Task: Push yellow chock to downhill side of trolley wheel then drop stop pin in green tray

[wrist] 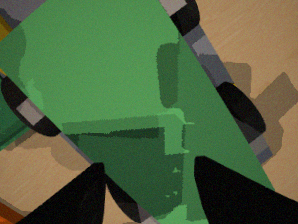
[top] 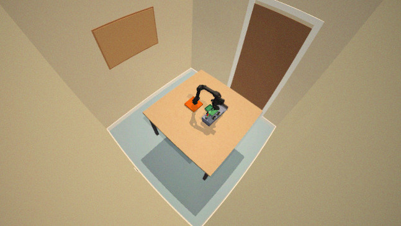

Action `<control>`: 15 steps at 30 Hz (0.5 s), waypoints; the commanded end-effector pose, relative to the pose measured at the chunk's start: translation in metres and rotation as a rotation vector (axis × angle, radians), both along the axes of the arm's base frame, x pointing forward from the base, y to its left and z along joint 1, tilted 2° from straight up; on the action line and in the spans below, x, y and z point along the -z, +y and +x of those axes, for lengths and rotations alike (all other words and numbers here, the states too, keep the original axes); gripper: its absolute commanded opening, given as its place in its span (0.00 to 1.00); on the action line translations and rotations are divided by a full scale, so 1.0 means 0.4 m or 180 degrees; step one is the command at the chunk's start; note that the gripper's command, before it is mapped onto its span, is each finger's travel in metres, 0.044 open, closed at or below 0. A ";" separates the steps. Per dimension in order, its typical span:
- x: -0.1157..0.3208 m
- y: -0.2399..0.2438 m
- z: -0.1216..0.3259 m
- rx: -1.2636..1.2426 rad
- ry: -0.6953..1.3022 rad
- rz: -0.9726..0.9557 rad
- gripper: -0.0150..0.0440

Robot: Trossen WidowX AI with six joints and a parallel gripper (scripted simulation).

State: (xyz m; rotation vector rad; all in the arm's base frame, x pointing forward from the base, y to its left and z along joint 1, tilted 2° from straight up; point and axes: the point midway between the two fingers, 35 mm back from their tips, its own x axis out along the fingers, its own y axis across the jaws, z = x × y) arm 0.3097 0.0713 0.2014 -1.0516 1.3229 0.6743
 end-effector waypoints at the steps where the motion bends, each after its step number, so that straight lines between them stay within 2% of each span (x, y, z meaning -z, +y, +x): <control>1: -0.013 -0.048 0.014 -0.0345 0.0070 -0.0158 0.58; 15: -0.048 -0.239 0.023 -0.1723 0.0596 -0.0648 0.58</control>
